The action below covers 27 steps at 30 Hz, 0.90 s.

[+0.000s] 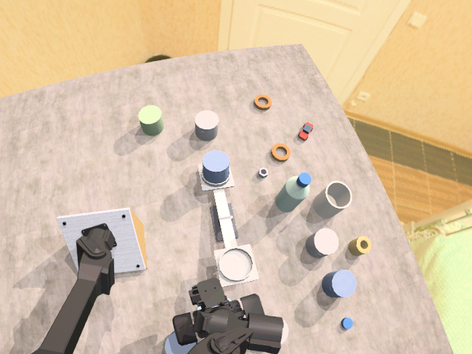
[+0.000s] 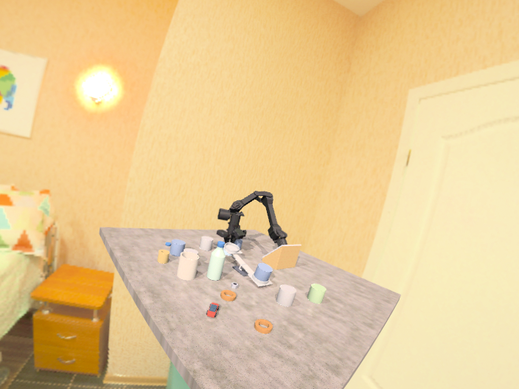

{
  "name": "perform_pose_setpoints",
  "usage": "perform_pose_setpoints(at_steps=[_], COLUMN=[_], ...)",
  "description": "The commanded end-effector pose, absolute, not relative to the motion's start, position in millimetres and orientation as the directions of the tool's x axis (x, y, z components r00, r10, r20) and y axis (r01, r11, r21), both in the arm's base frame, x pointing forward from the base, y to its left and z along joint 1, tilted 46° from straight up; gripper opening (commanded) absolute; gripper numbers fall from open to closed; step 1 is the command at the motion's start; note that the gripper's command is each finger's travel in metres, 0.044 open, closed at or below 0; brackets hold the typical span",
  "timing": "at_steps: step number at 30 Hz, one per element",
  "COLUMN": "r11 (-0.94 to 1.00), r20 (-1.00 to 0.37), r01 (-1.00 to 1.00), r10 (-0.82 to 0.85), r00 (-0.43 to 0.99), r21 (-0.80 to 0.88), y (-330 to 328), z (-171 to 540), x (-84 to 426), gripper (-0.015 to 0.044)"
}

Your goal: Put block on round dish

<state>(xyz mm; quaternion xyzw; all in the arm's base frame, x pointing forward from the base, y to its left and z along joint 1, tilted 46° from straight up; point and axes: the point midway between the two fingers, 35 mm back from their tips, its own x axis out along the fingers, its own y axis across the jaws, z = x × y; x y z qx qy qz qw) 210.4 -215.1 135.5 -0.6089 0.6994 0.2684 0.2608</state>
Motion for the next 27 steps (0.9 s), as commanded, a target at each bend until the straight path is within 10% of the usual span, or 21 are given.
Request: perform_pose_setpoints(at_steps=[1, 15, 27], r11=[0.109, 0.109, 0.112], r20=[-0.694, -0.693, -0.691], r01=[-0.992, -0.992, -0.992], r10=[-0.710, -0.711, -0.713], r00=[-0.120, -0.120, -0.121], r21=[0.060, 0.060, 0.057], y=[-217.6, -231.1, -228.2], z=[132.3, 119.3, 123.1], x=[210.1, 207.7, 208.6], gripper=[0.0000, 0.0000, 0.0315])
